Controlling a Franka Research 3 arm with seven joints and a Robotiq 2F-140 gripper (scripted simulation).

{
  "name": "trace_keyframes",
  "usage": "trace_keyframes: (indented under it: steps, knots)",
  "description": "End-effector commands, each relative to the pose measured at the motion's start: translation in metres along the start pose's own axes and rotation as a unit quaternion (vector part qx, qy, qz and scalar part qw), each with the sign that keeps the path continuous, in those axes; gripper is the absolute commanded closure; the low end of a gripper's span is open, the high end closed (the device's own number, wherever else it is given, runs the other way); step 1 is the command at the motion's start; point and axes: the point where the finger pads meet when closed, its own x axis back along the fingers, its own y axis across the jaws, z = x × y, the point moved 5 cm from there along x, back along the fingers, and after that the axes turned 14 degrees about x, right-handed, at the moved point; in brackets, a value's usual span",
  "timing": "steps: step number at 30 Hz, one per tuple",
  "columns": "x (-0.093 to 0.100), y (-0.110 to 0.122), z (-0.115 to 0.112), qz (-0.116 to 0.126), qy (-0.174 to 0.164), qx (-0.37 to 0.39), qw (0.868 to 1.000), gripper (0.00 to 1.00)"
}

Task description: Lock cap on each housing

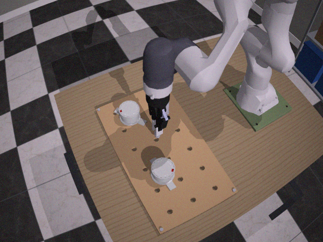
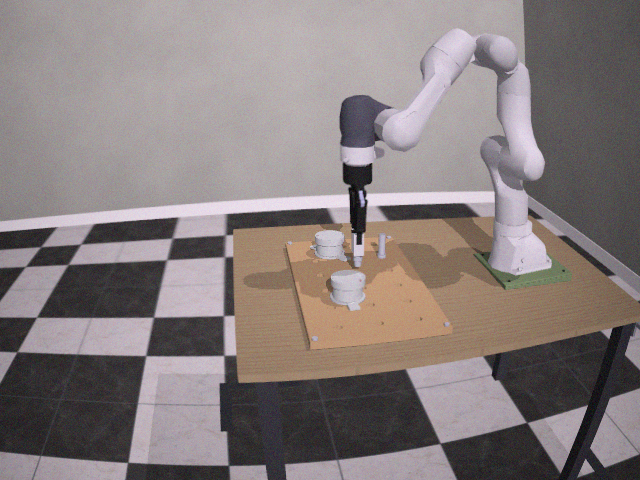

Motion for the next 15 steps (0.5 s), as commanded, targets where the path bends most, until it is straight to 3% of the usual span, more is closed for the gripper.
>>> trace_keyframes:
  steps: [1, 15]
  knots:
    - [-0.003, -0.001, -0.003, 0.000, -0.006, 0.001, 1.000, 0.90]
    - [-0.013, -0.001, -0.003, 0.000, -0.006, 0.001, 1.000, 0.90]
